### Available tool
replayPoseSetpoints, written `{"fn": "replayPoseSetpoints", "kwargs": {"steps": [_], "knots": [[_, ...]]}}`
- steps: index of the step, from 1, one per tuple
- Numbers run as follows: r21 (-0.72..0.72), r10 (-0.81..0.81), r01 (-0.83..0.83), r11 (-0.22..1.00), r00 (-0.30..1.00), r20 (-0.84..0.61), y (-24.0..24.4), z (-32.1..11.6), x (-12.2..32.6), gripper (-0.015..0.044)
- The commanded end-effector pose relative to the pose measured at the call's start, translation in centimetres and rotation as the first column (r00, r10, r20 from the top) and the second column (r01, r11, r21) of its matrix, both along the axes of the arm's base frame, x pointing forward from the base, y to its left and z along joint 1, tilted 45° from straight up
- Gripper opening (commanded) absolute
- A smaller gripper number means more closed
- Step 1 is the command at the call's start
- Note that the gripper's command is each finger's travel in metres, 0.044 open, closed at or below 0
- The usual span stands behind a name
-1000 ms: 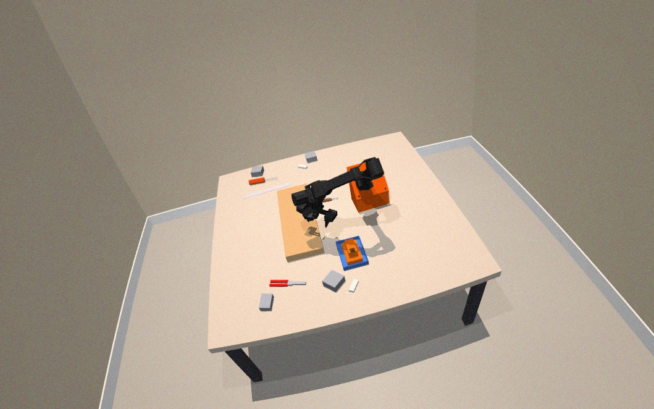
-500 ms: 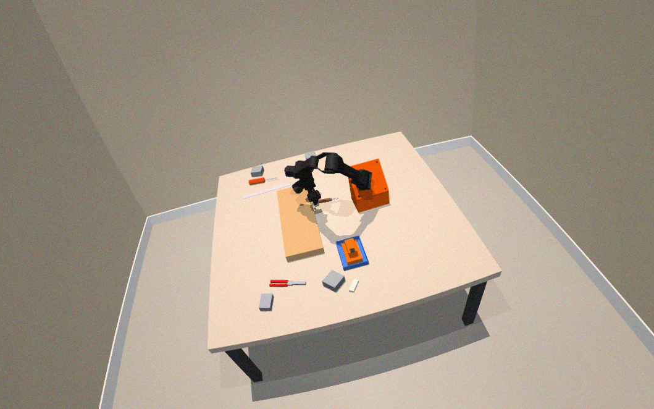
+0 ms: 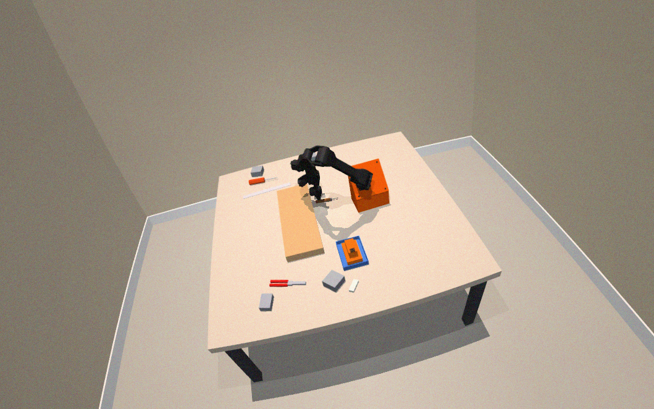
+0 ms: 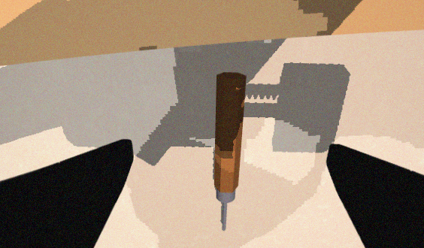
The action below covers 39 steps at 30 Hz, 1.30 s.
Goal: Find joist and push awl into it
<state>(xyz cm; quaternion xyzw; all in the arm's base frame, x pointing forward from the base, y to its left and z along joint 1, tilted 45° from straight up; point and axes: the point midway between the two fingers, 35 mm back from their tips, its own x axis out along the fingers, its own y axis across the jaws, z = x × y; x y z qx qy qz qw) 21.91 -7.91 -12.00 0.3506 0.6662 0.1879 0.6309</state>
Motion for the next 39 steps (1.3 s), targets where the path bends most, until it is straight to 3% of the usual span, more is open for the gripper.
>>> {"fn": "replayPoseSetpoints", "kwargs": {"steps": [1, 39], "knots": [[0.004, -0.002, 0.002, 1.0, 1.0, -0.012, -0.1, -0.3, 0.3, 0.044], [0.007, -0.002, 0.002, 1.0, 1.0, -0.011, 3.4, -3.8, 1.2, 0.044]]}}
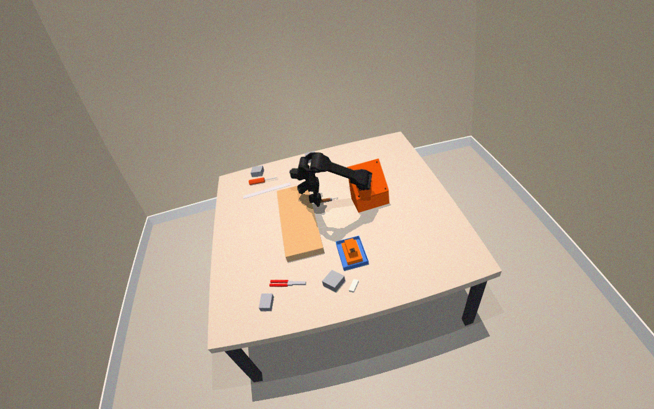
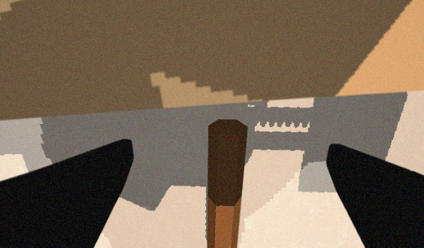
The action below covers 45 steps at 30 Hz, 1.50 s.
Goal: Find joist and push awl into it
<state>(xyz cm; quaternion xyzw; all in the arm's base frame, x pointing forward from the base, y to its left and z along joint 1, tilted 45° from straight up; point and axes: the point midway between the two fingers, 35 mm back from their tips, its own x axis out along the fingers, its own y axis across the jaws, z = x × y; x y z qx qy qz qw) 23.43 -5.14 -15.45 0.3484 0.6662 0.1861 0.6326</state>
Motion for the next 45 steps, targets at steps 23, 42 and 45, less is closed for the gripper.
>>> {"fn": "replayPoseSetpoints", "kwargs": {"steps": [23, 42, 45], "knots": [[0.013, -0.002, 0.002, 1.0, 1.0, -0.013, 0.7, -0.4, -0.4, 0.004], [0.004, -0.003, 0.003, 1.0, 1.0, -0.014, -6.3, 6.1, -0.9, 0.0], [0.007, -0.002, 0.002, 1.0, 1.0, -0.014, -7.7, 7.9, -1.5, 0.0]]}}
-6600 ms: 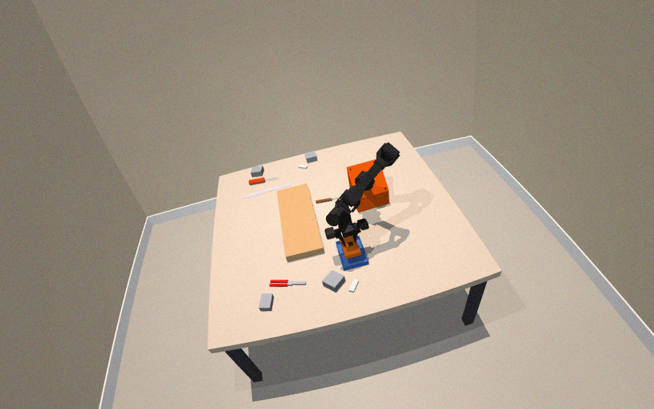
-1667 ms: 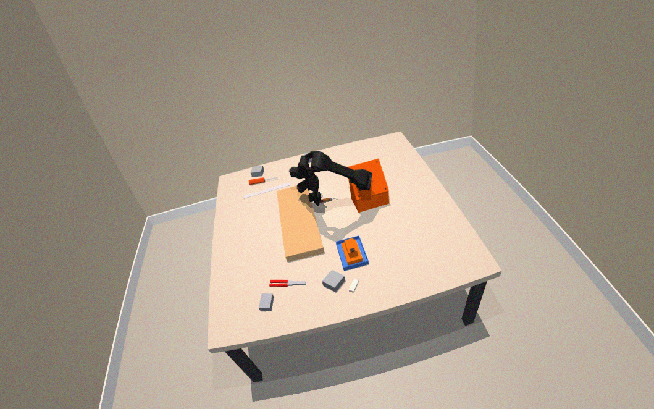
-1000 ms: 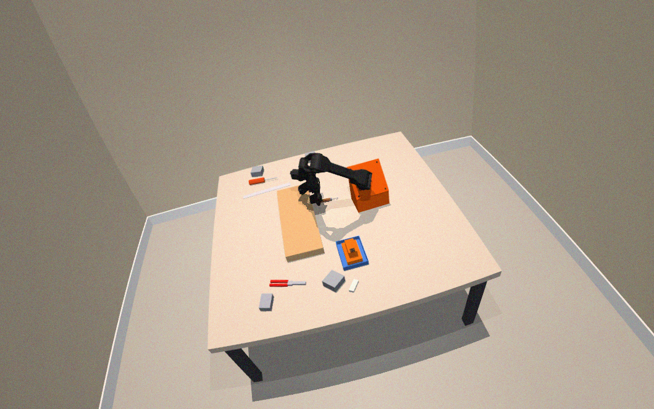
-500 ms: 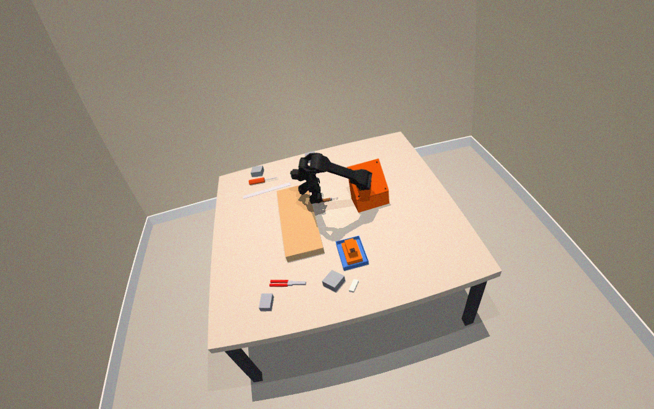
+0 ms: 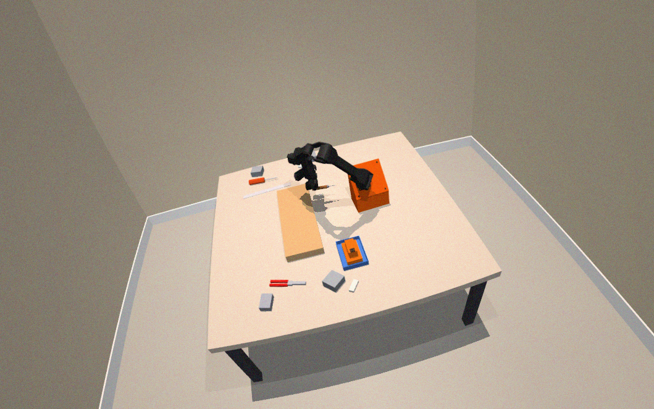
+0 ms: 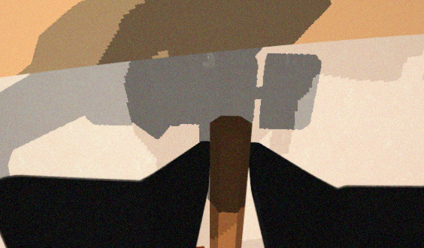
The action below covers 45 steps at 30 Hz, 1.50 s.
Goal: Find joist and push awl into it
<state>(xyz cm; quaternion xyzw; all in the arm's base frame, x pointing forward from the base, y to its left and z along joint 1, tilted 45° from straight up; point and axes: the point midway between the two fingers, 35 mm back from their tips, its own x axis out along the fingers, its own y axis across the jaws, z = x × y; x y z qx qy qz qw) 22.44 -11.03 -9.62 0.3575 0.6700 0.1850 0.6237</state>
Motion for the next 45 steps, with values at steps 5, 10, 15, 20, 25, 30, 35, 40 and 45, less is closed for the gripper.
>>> {"fn": "replayPoseSetpoints", "kwargs": {"steps": [5, 10, 15, 20, 25, 30, 35, 40, 45], "knots": [[-0.01, 0.005, -0.005, 1.0, 1.0, 0.003, -2.1, 2.6, -0.6, 0.0], [-0.067, -0.013, 0.009, 0.998, 0.998, -0.064, -2.1, 3.1, -1.1, 0.0], [-0.163, -0.058, 0.032, 0.986, 0.986, -0.156, -2.0, 3.9, -1.9, 0.0], [-0.269, -0.124, 0.059, 0.961, 0.965, -0.23, -2.0, 4.7, -2.8, 0.0], [-0.38, -0.207, 0.09, 0.921, 0.937, -0.28, -2.1, 5.5, -3.6, 0.0], [-0.492, -0.303, 0.124, 0.862, 0.903, -0.304, -2.2, 6.3, -4.4, 0.0], [-0.599, -0.407, 0.162, 0.784, 0.863, -0.299, -2.4, 7.1, -5.2, 0.0], [-0.697, -0.512, 0.205, 0.687, 0.817, -0.264, -2.7, 7.9, -6.0, 0.0], [-0.781, -0.612, 0.253, 0.571, 0.765, -0.2, -2.9, 8.6, -6.8, 0.0]]}}
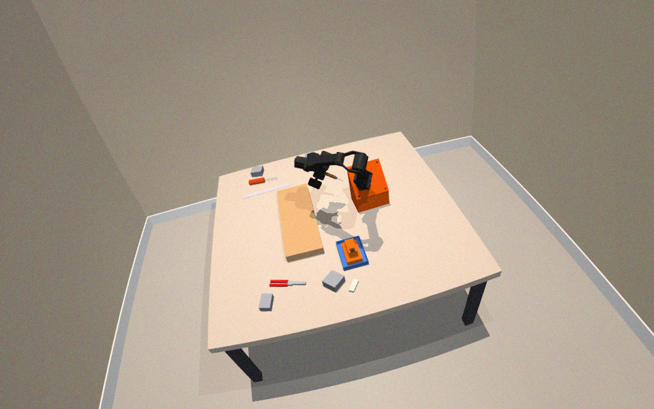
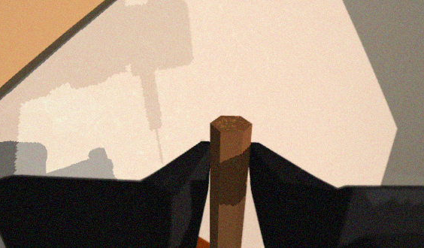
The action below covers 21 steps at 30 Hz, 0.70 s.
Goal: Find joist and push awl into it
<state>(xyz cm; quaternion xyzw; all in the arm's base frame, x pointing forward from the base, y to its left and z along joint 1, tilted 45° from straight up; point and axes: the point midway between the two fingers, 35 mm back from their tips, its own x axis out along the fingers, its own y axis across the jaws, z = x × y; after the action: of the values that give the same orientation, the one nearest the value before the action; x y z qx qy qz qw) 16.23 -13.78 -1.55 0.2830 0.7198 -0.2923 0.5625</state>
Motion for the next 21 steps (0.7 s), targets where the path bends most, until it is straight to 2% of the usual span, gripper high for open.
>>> {"fn": "replayPoseSetpoints", "kwargs": {"steps": [1, 11, 21], "knots": [[-0.118, -0.076, 0.075, 0.99, 0.997, -0.003, -0.2, 0.7, -0.8, 0.0], [-0.359, -0.257, 0.266, 0.895, 0.964, 0.074, -0.9, 2.3, -2.3, 0.0], [-0.527, -0.401, 0.472, 0.706, 0.881, 0.252, -1.5, 3.8, -3.9, 0.0]]}}
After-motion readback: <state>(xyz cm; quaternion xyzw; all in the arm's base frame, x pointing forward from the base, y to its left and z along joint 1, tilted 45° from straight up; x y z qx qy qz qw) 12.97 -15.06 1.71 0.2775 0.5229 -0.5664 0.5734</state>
